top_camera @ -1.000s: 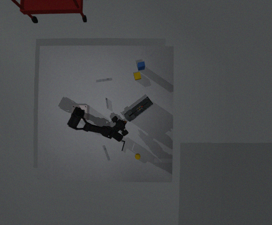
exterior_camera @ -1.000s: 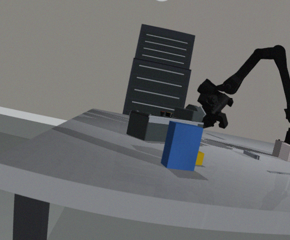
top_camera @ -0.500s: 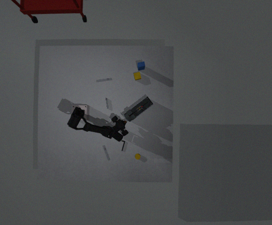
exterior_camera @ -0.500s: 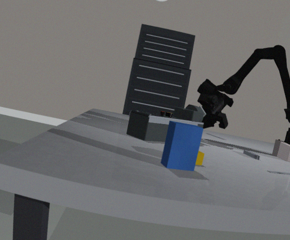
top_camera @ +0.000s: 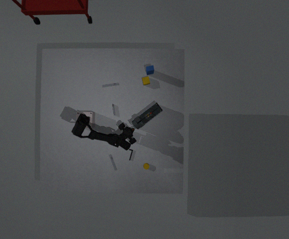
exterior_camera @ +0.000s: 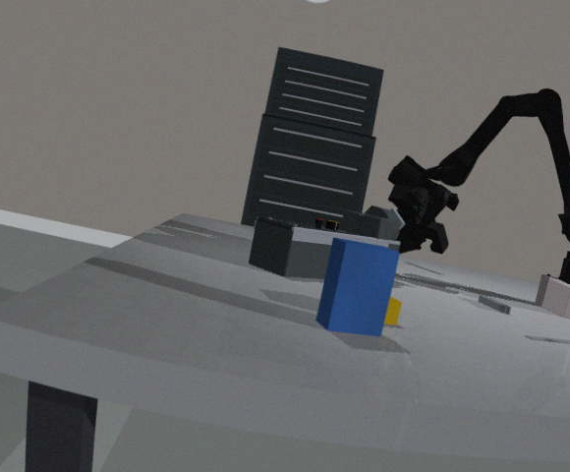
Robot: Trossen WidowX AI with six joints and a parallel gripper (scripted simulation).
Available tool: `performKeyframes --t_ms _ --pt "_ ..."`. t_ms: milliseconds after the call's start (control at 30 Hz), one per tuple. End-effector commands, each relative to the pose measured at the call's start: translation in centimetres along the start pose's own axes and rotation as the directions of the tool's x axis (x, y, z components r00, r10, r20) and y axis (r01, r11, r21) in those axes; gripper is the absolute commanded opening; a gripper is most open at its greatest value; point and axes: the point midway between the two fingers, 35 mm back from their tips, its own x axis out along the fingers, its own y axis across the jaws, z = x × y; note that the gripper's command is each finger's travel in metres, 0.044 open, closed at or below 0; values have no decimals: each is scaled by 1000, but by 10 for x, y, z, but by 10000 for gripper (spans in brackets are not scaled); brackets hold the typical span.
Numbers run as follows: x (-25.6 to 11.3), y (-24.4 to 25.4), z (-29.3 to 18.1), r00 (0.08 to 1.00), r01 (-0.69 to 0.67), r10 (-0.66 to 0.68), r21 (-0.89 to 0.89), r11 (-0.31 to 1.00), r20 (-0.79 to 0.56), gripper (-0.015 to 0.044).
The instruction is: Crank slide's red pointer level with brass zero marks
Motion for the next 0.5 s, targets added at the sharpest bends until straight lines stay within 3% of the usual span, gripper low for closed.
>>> performKeyframes --t_ms 0,467 --pt "4 7 -4 1000 -21 21 13 1000 -10 0" --pt "4 9 -4 1000 -21 21 13 1000 -10 0"
